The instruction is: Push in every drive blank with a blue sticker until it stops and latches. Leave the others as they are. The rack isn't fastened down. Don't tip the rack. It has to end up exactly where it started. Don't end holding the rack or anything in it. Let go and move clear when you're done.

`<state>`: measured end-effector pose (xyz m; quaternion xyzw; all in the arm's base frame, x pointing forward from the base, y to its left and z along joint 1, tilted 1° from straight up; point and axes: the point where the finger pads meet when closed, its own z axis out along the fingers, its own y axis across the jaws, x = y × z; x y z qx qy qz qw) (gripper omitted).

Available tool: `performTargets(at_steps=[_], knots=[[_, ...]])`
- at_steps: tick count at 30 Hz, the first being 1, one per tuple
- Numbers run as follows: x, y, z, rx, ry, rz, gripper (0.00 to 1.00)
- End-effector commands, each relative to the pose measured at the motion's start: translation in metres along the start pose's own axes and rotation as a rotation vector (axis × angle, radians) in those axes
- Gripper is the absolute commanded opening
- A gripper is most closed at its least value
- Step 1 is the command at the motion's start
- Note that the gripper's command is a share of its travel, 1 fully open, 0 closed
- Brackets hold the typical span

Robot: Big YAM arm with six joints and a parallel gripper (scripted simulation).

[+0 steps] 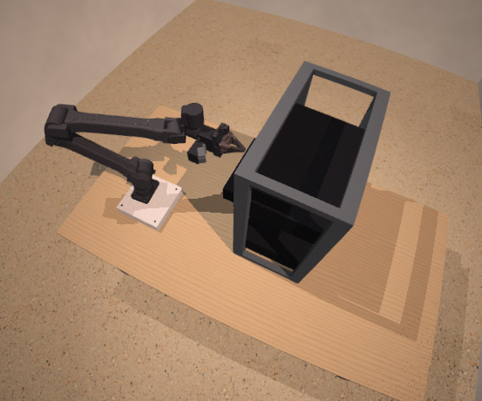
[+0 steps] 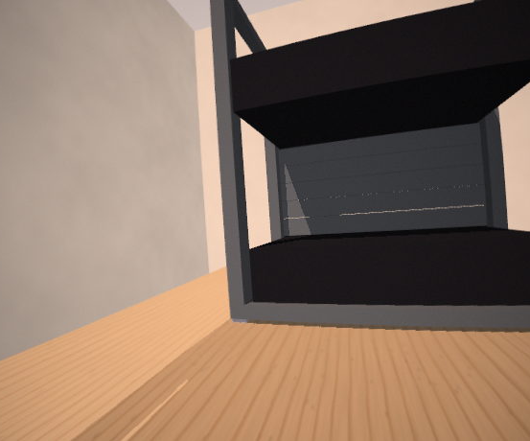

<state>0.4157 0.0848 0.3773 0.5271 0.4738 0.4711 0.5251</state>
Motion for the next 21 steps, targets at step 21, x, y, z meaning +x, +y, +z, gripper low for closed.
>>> performTargets(at_steps=[21], knots=[[0.0,0.045,0.021,-0.075,-0.008,0.042,0.0]])
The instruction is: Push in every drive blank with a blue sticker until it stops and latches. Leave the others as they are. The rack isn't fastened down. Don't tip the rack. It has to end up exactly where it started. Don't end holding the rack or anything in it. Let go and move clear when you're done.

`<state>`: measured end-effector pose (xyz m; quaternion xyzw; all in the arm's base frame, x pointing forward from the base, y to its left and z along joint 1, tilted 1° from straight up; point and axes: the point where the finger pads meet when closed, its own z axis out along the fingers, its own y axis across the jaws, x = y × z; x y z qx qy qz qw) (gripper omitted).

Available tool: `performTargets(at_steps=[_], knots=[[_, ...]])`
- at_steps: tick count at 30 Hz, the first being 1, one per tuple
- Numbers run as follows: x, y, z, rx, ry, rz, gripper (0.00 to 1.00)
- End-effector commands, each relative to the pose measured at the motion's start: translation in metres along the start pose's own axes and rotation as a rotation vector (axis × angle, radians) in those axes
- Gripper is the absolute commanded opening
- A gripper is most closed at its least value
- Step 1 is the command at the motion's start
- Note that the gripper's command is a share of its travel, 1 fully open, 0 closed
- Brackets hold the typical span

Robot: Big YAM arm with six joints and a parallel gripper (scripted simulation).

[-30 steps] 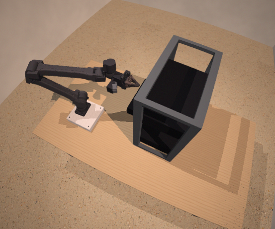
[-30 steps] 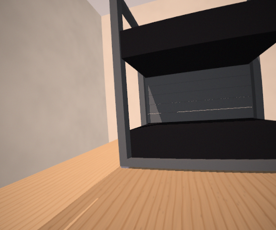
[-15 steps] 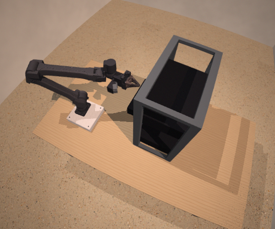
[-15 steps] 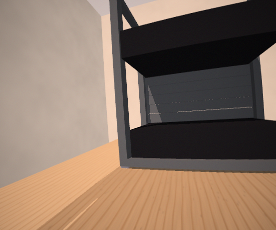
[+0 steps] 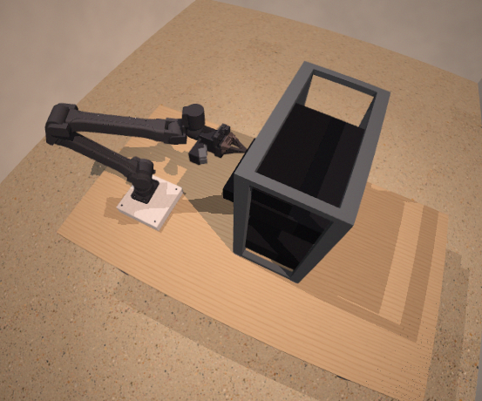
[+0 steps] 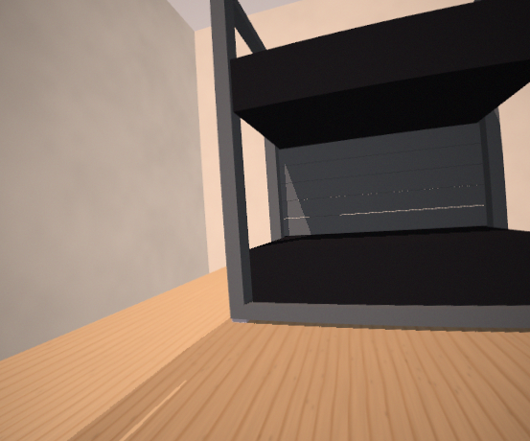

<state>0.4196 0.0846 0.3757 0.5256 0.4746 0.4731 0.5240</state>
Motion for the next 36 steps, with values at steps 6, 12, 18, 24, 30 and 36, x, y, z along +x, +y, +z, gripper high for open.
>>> performTargets(at_steps=[6,12,18,24,30,36], knots=[[-0.001,0.045,0.03,-0.073,-0.013,0.04,0.0],[-0.001,0.04,0.032,-0.057,-0.014,0.032,0.0],[-0.001,0.04,0.032,-0.057,-0.014,0.032,0.0],[-0.001,0.04,0.032,-0.057,-0.014,0.032,0.0],[-0.001,0.04,0.032,-0.057,-0.014,0.032,0.0],[-0.001,0.045,0.035,-0.073,-0.013,0.04,0.0]])
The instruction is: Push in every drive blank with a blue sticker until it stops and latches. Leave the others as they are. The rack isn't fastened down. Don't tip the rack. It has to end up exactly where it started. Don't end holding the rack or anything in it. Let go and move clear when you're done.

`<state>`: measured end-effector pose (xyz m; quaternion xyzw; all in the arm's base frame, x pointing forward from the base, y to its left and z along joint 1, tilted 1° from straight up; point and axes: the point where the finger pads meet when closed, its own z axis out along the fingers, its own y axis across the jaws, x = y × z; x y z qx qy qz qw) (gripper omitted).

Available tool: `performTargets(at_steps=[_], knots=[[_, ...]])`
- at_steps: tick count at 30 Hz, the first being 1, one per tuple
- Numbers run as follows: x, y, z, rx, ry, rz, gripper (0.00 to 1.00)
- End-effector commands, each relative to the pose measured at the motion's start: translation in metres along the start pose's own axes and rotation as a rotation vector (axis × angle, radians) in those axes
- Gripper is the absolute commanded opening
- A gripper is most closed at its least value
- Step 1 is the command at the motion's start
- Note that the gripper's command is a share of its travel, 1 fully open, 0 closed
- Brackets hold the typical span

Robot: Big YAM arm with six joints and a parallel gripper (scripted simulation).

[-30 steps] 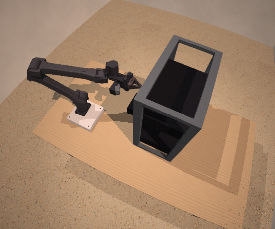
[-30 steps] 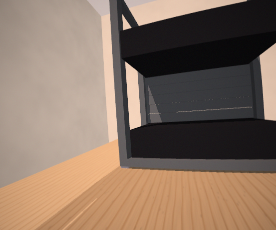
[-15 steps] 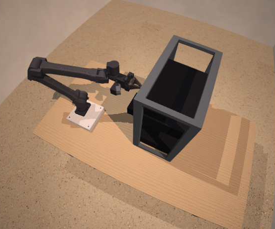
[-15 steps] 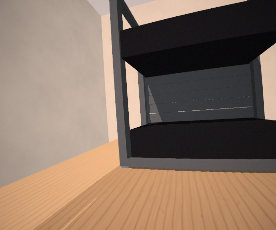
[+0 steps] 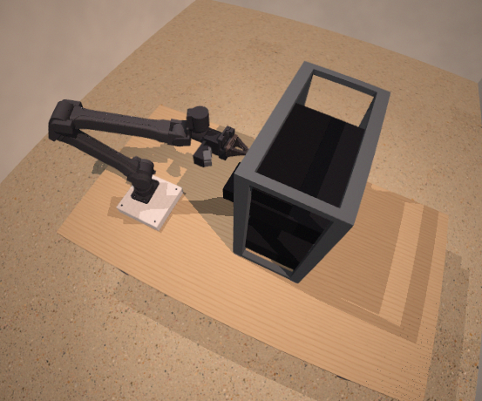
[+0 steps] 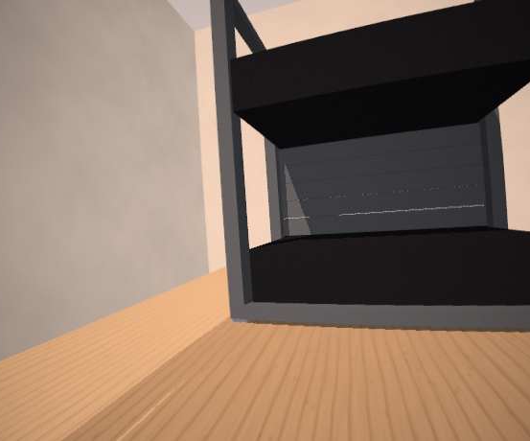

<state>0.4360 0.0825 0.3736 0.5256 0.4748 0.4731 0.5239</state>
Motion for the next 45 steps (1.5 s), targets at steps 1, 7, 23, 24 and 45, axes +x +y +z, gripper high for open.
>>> performTargets(at_steps=[1,7,23,24,45], knots=[[-0.001,0.047,0.02,-0.074,-0.014,0.04,0.0],[-0.001,0.047,0.033,-0.074,-0.014,0.039,0.0],[-0.001,0.046,0.041,-0.068,-0.015,0.036,0.0],[-0.001,0.046,0.041,-0.068,-0.015,0.036,0.0],[-0.002,0.045,0.041,-0.063,-0.016,0.034,0.0]])
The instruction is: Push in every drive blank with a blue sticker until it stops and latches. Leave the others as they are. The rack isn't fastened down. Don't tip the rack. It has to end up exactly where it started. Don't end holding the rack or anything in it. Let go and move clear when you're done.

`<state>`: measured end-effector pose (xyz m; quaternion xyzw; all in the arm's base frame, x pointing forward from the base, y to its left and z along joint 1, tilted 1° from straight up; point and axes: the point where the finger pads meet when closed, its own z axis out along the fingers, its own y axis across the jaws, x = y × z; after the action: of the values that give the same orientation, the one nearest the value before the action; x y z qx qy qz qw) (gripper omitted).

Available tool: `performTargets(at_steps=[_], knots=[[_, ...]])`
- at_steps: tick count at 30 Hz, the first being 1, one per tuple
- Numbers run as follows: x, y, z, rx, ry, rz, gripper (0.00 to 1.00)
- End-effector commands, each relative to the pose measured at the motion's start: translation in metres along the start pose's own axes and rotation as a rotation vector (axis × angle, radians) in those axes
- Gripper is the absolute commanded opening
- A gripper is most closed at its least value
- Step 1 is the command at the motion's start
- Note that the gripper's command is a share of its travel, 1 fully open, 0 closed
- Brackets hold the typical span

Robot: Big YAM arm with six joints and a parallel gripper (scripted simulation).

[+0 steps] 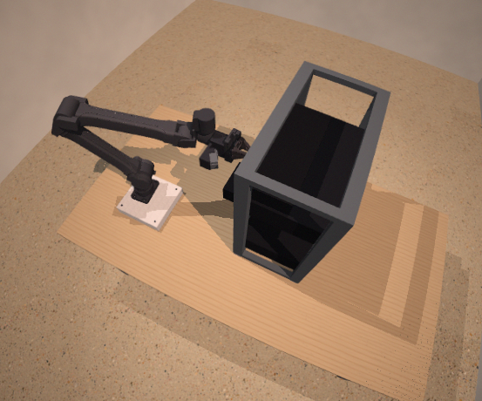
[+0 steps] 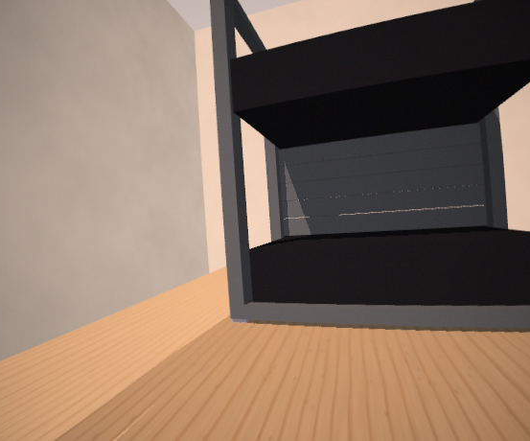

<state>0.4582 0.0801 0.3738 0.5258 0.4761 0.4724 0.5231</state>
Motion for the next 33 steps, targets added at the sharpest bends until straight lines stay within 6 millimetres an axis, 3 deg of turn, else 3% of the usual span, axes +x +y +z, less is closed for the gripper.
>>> performTargets(at_steps=[1,4,5,12,14,18,23,33], knots=[[-0.002,0.042,0.017,-0.057,-0.019,0.031,0.0],[0.005,0.052,-0.006,-0.071,0.001,0.039,0.0],[0.003,0.012,-0.016,-0.011,0.001,0.01,0.0],[0.002,0.011,-0.074,-0.01,0.001,0.005,0.0],[0.002,0.011,-0.074,-0.01,0.001,0.005,0.0],[0.002,0.01,-0.096,-0.01,0.001,0.002,0.0],[0.005,0.003,-0.096,0.008,0.001,-0.012,0.0],[-0.002,0.008,-0.096,-0.007,-0.014,-0.001,0.0]])
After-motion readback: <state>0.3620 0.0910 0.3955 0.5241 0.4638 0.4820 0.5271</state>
